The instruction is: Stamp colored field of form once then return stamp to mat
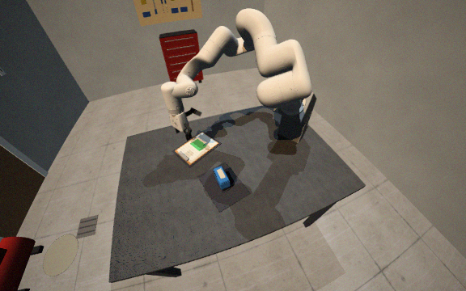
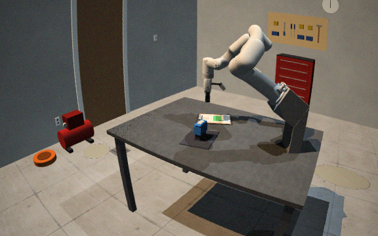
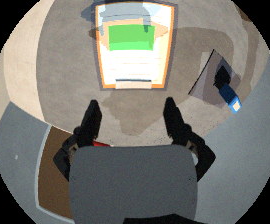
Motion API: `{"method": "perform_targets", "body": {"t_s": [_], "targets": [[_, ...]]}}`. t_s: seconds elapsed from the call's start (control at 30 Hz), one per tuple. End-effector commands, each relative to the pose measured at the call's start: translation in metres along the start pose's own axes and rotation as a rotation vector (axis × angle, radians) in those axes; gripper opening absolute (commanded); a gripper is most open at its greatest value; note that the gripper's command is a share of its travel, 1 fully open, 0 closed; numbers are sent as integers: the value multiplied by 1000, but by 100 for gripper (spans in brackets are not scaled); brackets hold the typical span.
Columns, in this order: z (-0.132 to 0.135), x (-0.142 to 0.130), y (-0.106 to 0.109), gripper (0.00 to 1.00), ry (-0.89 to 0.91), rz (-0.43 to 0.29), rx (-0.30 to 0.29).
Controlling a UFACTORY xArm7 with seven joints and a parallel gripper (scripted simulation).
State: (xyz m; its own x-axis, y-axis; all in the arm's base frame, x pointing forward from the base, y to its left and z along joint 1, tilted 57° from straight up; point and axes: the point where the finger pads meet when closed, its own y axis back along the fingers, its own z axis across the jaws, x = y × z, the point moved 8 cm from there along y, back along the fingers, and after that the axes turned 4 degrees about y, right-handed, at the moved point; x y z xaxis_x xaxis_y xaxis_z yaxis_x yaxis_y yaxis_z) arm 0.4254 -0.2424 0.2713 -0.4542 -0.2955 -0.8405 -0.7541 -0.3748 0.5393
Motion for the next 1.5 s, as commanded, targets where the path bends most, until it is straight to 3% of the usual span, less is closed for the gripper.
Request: {"method": "perform_targets", "body": {"t_s": [0.0, 0.7, 1.2, 1.27, 1.3, 1.47], "targets": [[-1, 0, 1, 100, 0, -1, 4], [-1, 0, 4, 100, -52, -1, 3], [-3, 0, 42, 100, -689, -9, -10], [-3, 0, 42, 100, -689, -9, -10], [-3, 0, 45, 100, -807, -10, -12], [-3, 1, 59, 100, -991, -14, -20]]}}
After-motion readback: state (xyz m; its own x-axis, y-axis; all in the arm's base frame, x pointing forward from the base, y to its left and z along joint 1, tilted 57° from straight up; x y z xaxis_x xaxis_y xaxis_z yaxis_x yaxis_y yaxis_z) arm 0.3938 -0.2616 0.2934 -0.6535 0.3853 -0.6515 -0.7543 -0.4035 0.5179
